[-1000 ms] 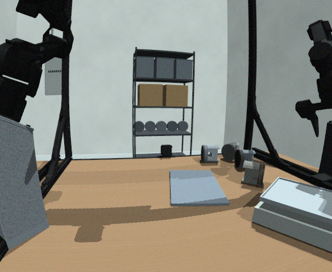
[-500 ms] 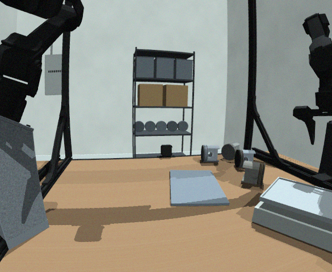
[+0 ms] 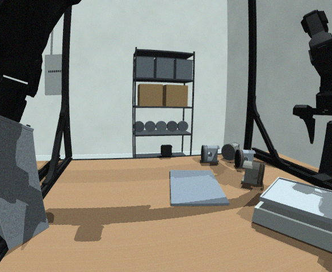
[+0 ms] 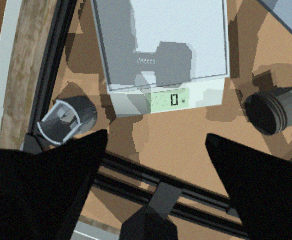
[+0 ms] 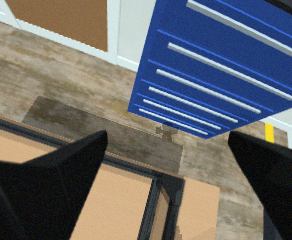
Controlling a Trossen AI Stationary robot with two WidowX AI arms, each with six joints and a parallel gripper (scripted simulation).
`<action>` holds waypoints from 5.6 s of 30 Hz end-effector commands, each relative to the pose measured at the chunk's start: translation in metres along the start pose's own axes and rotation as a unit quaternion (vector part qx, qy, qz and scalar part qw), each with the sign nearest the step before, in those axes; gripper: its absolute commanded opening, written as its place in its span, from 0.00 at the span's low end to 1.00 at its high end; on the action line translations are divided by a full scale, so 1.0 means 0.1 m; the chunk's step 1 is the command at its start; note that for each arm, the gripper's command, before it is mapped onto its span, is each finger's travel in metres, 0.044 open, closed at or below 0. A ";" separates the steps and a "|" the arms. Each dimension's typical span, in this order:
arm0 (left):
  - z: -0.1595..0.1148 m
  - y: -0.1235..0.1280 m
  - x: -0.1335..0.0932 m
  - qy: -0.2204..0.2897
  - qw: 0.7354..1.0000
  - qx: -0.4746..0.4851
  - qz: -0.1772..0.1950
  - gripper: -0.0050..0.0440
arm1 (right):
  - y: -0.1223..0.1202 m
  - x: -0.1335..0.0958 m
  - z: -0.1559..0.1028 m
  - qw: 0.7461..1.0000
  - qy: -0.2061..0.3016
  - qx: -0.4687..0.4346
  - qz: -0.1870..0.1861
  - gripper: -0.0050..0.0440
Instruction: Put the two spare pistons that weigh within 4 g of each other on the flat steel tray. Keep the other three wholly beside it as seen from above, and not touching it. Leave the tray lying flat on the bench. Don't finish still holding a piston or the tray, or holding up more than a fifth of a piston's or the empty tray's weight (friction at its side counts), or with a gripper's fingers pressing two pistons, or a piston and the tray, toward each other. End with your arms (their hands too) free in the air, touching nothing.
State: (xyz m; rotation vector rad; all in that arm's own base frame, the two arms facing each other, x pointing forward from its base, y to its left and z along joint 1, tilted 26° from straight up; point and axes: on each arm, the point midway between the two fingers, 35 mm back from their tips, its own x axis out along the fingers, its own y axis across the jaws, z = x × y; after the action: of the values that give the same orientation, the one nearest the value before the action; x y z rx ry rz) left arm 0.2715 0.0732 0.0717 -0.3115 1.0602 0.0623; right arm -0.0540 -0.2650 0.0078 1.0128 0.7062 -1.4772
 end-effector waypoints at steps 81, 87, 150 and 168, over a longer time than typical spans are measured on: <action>-0.59 -2.30 -0.21 0.039 0.869 0.489 -0.062 0.87 | 0.14 0.76 -0.80 0.926 0.356 0.050 0.118 1.00; -0.67 -2.59 -0.24 0.039 0.869 0.489 -0.062 0.87 | 0.14 0.76 -0.80 0.926 0.356 0.050 0.118 1.00; -0.90 -3.34 0.05 0.126 0.938 0.320 0.043 0.87 | 0.14 0.76 -0.80 0.926 0.356 0.050 0.118 1.00; -0.94 -3.36 0.32 0.126 0.938 0.320 0.043 0.87 | 0.14 0.76 -0.80 0.926 0.356 0.050 0.118 1.00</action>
State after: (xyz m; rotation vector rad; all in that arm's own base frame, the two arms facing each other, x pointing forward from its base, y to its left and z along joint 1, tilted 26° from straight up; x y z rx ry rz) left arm 0.2737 -0.2774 0.0879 0.3158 1.2711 -0.2540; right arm -0.0229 -0.2327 -0.0934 1.6814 0.9794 -0.9241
